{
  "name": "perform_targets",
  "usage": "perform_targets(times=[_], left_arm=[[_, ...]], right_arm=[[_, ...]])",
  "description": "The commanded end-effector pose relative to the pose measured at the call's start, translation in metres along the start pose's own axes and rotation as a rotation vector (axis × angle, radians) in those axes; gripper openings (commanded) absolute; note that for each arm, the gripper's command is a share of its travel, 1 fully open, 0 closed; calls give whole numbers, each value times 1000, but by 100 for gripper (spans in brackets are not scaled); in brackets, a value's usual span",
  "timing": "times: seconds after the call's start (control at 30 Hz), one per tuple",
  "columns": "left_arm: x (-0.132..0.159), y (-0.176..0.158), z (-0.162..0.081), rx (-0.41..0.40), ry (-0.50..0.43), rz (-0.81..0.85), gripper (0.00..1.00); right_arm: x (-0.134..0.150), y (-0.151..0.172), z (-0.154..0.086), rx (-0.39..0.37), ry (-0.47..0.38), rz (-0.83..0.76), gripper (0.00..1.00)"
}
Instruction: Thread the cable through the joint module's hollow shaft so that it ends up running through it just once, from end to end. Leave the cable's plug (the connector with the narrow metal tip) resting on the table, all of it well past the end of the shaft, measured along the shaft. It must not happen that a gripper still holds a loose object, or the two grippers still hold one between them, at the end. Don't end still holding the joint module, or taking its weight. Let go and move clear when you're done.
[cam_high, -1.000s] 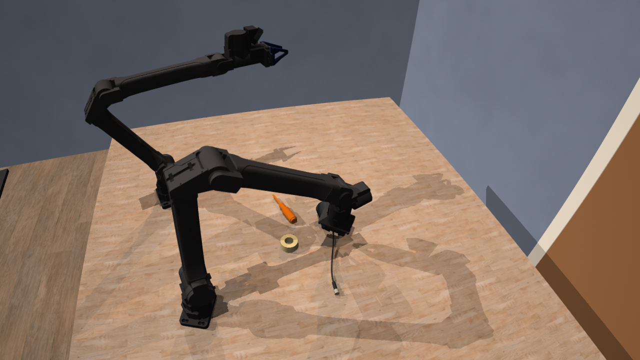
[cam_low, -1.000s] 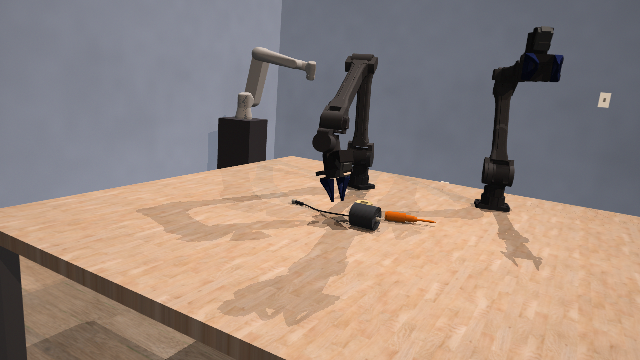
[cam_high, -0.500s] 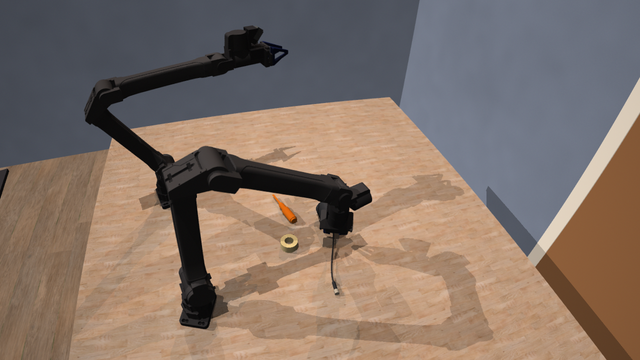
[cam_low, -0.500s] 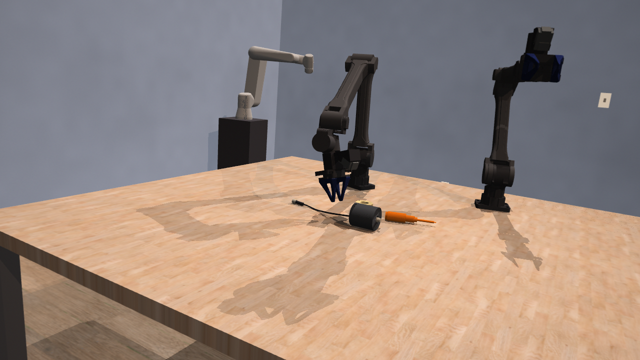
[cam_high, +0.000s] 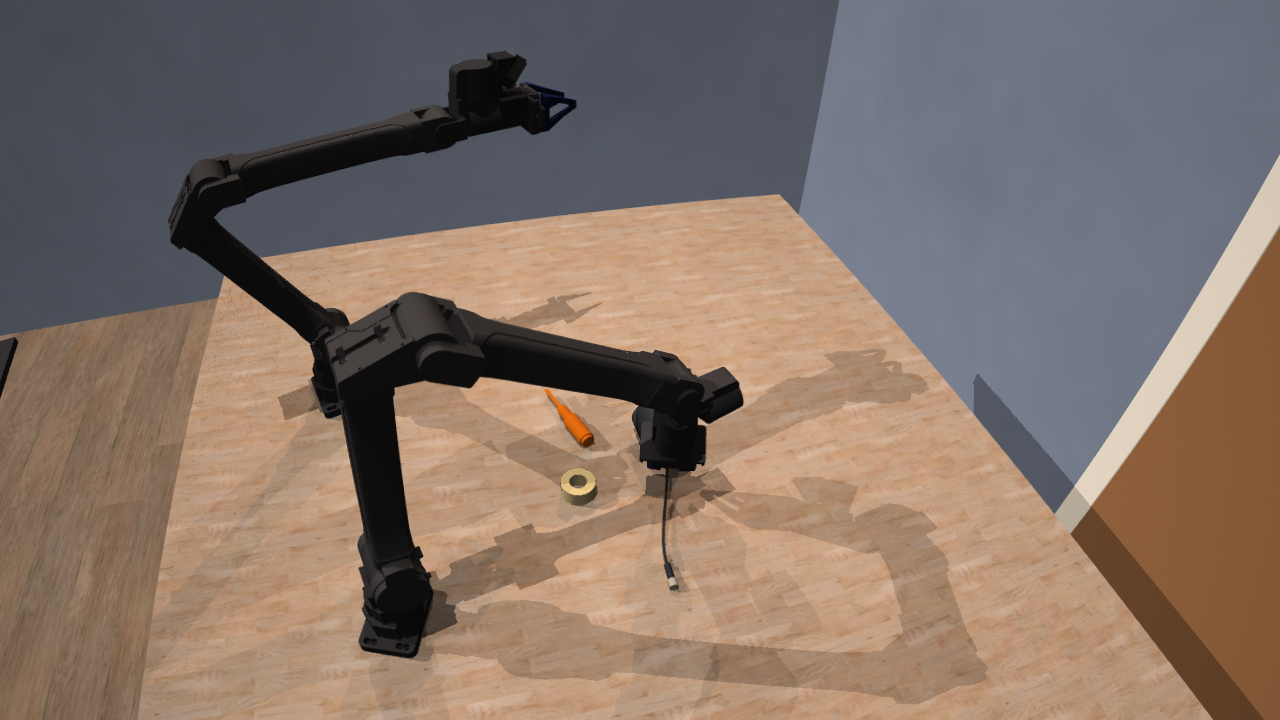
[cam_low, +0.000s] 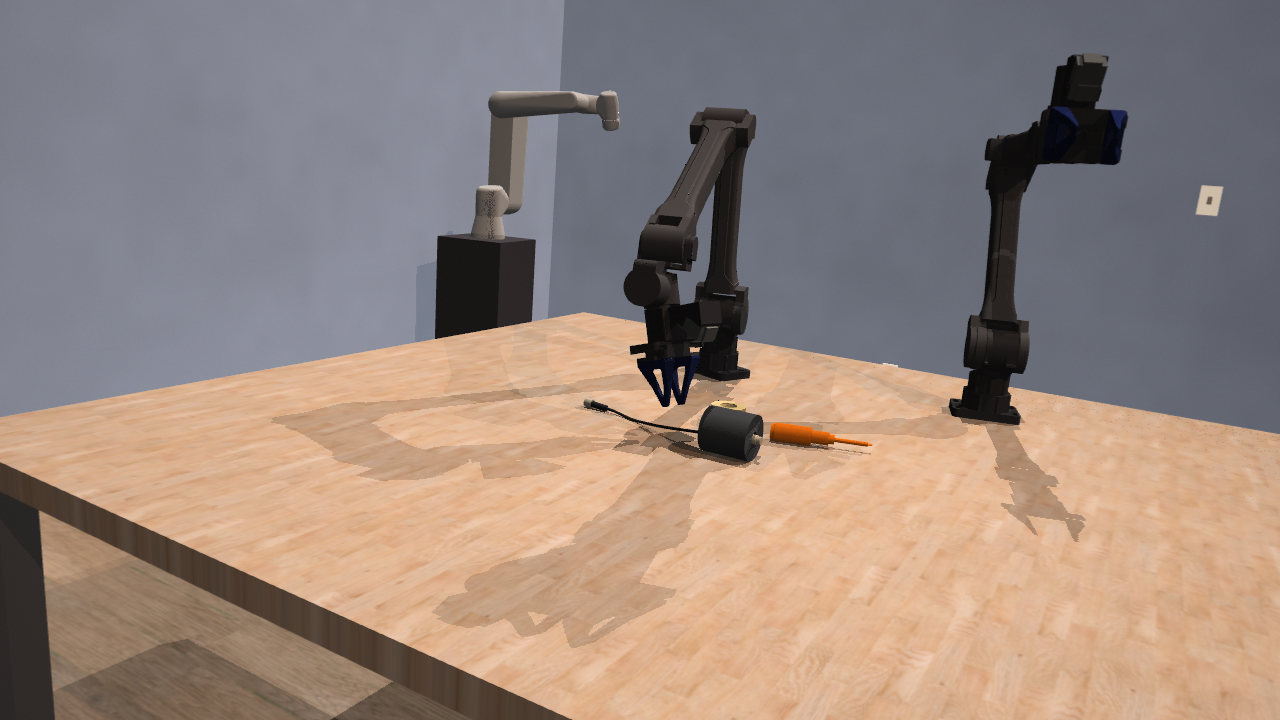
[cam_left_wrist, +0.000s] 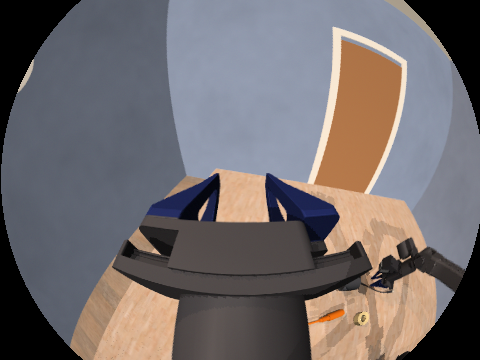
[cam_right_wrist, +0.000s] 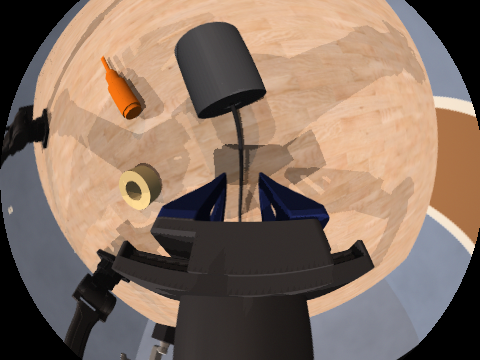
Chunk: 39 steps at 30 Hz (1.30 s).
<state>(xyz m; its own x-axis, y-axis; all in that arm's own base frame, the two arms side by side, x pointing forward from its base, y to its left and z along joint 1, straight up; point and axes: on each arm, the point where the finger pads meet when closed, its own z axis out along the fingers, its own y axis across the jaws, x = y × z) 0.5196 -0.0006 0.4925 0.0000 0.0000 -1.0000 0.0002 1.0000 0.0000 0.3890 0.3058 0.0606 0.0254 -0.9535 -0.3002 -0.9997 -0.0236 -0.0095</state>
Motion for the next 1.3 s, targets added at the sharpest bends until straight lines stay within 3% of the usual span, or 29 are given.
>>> perform_targets(times=[0.0,1.27], left_arm=[[-21,0,-2,0,-42,5,46],[-21,0,-2,0,-42,5,46]], right_arm=[[8,-3,14,-8,7,28,32],[15,3,54,-15,11,17,32]])
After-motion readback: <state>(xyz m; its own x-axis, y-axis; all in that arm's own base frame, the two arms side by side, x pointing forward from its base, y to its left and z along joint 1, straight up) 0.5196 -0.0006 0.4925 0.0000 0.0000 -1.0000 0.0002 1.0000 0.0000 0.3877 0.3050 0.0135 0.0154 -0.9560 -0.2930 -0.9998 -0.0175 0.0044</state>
